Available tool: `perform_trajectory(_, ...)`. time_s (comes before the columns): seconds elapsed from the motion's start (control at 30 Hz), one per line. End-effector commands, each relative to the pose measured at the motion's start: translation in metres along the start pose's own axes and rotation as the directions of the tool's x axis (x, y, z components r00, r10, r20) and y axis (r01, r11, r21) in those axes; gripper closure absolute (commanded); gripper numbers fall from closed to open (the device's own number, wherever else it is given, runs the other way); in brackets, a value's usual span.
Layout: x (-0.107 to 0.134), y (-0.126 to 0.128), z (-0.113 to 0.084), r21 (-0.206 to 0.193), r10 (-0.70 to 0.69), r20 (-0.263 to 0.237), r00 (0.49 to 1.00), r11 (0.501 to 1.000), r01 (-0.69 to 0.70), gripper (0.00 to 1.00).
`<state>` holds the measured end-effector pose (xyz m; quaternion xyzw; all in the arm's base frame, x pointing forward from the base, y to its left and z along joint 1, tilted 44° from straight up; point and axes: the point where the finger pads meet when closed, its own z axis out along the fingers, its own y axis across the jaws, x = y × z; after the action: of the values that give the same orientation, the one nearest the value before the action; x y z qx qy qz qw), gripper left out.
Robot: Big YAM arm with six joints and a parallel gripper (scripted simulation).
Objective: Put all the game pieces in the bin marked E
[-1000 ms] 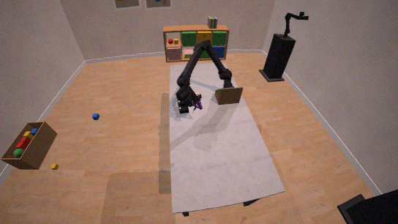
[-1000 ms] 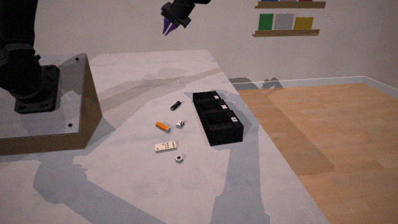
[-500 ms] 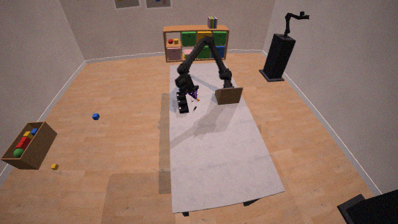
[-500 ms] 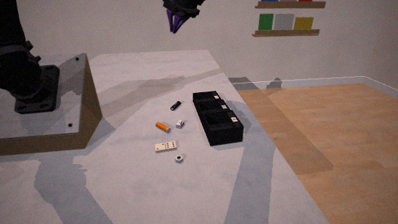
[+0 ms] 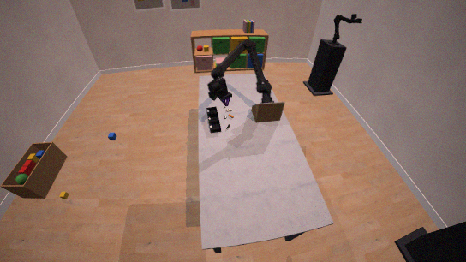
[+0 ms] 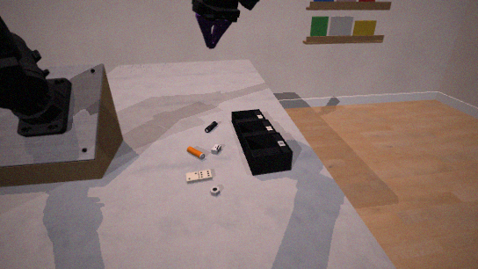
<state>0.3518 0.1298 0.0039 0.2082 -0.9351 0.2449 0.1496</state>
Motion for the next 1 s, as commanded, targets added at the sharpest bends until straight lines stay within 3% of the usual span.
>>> perform_trajectory(0.0, 0.013, -0.007, -0.007, 0.048, 0.146, 0.029, 0.989, 0.988, -0.147, 0.92)
perform_trajectory(0.1, 0.028, -0.036, -0.006, 0.080, 0.224, 0.036, 0.974, 0.971, -0.227, 0.92)
perform_trajectory(0.33, 0.058, -0.073, -0.011, 0.164, 0.389, 0.114, 0.914, 0.900, -0.404, 0.92)
perform_trajectory(0.4, 0.063, -0.077, -0.013, 0.180, 0.437, 0.145, 0.888, 0.871, -0.458, 0.92)
perform_trajectory(0.47, 0.063, -0.077, -0.013, 0.180, 0.437, 0.145, 0.888, 0.871, -0.458, 0.92)
perform_trajectory(0.5, 0.068, -0.080, -0.016, 0.195, 0.484, 0.182, 0.856, 0.836, -0.514, 0.92)
perform_trajectory(0.53, 0.074, -0.091, -0.013, 0.197, 0.512, 0.180, 0.840, 0.818, -0.540, 0.92)
perform_trajectory(0.6, 0.073, -0.087, -0.006, 0.210, 0.503, 0.162, 0.849, 0.823, -0.528, 0.92)
perform_trajectory(0.83, 0.060, -0.079, -0.020, 0.185, 0.496, 0.208, 0.843, 0.827, -0.532, 0.92)
perform_trajectory(0.97, 0.057, -0.081, -0.020, 0.181, 0.502, 0.207, 0.840, 0.824, -0.537, 0.92)
